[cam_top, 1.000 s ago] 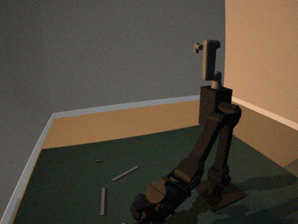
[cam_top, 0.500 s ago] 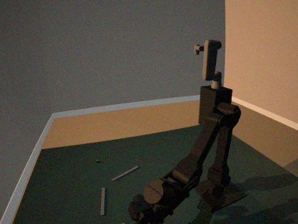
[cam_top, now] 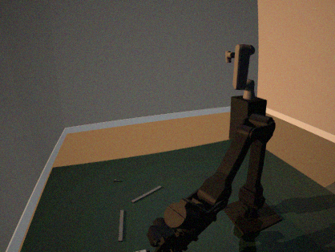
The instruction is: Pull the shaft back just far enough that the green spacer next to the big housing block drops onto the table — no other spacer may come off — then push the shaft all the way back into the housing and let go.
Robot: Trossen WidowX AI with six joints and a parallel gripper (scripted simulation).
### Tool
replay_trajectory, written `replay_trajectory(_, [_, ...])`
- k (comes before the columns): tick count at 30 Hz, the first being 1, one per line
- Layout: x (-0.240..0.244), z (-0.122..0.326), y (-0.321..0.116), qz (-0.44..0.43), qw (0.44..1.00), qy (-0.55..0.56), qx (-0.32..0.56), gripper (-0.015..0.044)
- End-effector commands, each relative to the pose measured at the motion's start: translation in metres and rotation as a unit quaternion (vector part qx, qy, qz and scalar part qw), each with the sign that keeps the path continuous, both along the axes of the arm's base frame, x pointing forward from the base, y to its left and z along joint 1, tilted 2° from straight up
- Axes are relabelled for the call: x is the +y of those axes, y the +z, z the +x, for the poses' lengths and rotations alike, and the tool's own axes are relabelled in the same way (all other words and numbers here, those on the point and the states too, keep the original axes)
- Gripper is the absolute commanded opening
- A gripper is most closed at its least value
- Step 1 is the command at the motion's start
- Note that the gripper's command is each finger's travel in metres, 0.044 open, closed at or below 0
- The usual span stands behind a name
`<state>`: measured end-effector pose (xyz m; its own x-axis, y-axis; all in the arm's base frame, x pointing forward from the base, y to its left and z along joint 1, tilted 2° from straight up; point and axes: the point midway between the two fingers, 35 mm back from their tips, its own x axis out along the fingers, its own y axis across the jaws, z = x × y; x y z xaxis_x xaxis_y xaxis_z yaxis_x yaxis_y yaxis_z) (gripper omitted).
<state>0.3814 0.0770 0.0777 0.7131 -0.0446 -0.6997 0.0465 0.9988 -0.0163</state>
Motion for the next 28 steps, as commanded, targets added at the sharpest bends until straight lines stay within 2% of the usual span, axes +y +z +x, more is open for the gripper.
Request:
replay_trajectory(1, [0.000, 0.004, 0.002, 0.000, 1.000, 0.001, -0.003, 0.0000])
replay_trajectory(13, [0.000, 0.005, 0.003, 0.000, 1.000, 0.001, -0.003, 0.0000])
replay_trajectory(28, [0.001, -0.006, 0.008, -0.001, 1.000, 0.000, 0.003, 0.0394])
